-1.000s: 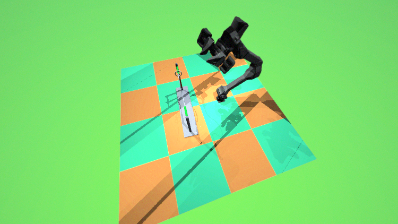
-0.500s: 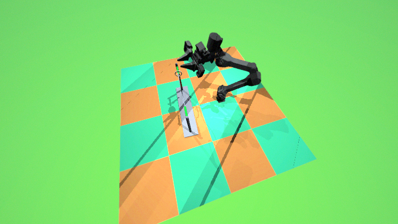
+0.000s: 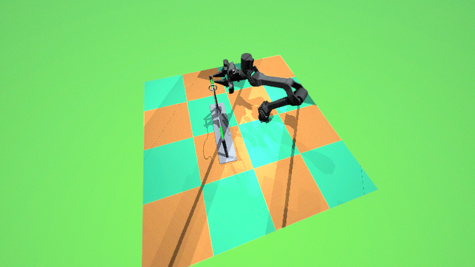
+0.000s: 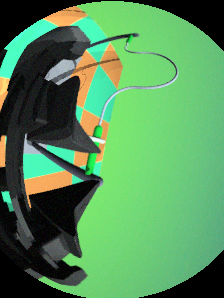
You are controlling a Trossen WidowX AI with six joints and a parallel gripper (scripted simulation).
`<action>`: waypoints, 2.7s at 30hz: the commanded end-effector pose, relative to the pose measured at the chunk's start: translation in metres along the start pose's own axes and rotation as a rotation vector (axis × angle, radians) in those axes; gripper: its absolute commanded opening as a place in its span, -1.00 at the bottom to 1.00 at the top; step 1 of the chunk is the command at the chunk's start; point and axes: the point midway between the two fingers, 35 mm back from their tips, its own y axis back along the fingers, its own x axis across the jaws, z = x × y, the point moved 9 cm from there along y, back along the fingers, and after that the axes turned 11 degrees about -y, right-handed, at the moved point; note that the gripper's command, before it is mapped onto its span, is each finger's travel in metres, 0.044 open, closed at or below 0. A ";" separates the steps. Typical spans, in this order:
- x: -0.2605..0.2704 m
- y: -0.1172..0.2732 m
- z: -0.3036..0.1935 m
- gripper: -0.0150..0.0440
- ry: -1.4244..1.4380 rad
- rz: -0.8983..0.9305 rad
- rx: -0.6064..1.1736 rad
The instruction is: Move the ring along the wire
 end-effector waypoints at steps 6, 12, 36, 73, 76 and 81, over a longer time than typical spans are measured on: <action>-0.011 0.027 -0.092 0.05 -0.092 -0.010 0.095; 0.006 0.051 -0.143 0.05 -0.172 0.008 0.139; 0.032 0.030 -0.149 0.05 -0.226 0.017 0.099; 0.031 -0.016 -0.144 0.05 -0.226 0.017 0.082; 0.031 -0.021 -0.145 0.05 -0.227 0.017 0.081; 0.032 -0.029 -0.146 0.05 -0.227 0.017 0.080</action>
